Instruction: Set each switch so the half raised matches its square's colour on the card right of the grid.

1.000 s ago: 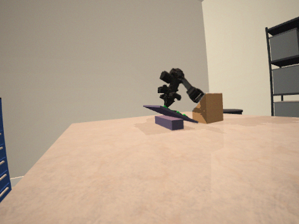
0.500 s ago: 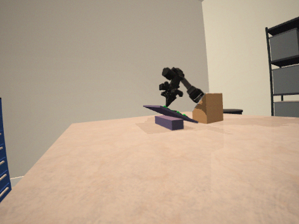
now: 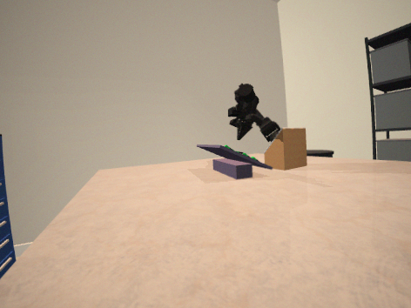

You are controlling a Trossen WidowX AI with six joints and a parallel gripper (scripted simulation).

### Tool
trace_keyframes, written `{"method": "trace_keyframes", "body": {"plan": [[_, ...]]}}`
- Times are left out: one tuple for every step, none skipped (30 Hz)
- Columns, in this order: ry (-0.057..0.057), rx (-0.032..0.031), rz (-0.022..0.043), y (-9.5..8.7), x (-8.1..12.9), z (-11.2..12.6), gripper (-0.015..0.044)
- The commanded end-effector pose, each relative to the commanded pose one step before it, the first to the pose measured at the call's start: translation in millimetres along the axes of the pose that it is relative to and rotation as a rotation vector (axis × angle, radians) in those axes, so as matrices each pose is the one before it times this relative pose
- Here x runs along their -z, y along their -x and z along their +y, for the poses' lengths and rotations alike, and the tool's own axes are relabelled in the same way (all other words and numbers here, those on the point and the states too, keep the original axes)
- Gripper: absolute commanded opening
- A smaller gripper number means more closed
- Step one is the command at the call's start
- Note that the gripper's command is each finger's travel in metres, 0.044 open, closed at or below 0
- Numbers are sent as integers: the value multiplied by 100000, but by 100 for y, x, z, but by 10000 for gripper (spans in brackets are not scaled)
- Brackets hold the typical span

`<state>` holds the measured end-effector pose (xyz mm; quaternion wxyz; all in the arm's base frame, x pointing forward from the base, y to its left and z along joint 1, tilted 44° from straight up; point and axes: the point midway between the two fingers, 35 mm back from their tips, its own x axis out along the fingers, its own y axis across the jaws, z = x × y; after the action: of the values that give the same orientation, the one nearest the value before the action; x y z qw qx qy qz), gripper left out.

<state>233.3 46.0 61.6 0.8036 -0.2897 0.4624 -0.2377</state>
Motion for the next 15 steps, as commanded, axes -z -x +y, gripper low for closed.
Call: {"method": "trace_keyframes", "body": {"plan": [[-1098,-34,1183,-1580,-59,93,0],[-25,81,642,-973,-39,-41,0],[-16,93,350,-581,-19,-49,0],[-5,38,111,-193,-5,-20,0],[0,0,0,0,0,0,0],[0,0,0,0,0,0,0],[0,0,0,0,0,0,0],[-1,4,-3,-79,-2,-1,0],[-3,18,-12,-237,-6,-6,0],[-4,43,-26,-354,-7,-15,0],[-3,40,-22,-235,-3,-15,0],[-1,15,-8,-78,-1,-6,0],[0,-3,1,-26,-1,1,0],[-1,-5,3,-54,-2,3,0],[-1,-7,3,-75,-3,4,0]]}}
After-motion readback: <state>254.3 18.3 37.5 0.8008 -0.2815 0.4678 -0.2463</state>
